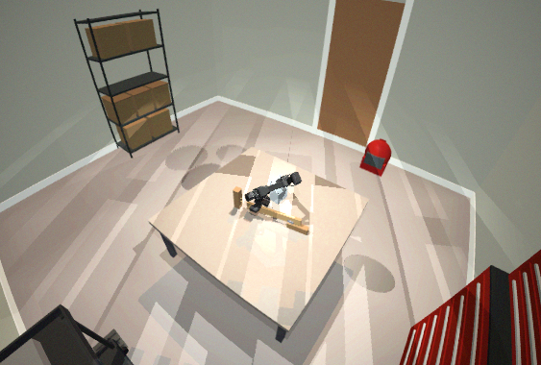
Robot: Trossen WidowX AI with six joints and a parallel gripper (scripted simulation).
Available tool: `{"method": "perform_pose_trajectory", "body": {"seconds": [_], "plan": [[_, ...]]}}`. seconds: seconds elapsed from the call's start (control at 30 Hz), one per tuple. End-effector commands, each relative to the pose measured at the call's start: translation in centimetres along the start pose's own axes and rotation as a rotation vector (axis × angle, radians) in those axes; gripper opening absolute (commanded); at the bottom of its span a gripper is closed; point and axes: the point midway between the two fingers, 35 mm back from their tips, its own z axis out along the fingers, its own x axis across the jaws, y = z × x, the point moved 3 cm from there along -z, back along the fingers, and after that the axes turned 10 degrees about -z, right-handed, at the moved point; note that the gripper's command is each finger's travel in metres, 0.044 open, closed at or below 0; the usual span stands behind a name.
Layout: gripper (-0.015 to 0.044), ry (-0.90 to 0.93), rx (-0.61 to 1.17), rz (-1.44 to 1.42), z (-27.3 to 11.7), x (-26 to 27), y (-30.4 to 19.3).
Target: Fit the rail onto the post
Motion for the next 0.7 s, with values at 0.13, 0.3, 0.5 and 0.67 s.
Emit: {"method": "perform_pose_trajectory", "body": {"seconds": [0.13,0.3,0.5,0.67], "plan": [[0.0000,-0.009,0.001,0.000,-0.6,-0.1,-0.1],[0.0000,-0.009,0.001,0.000,-0.9,-0.1,-0.1],[0.0000,-0.009,0.001,0.000,-1.2,-0.1,-0.1],[0.0000,-0.009,0.001,0.000,-1.4,-0.1,-0.1]]}}
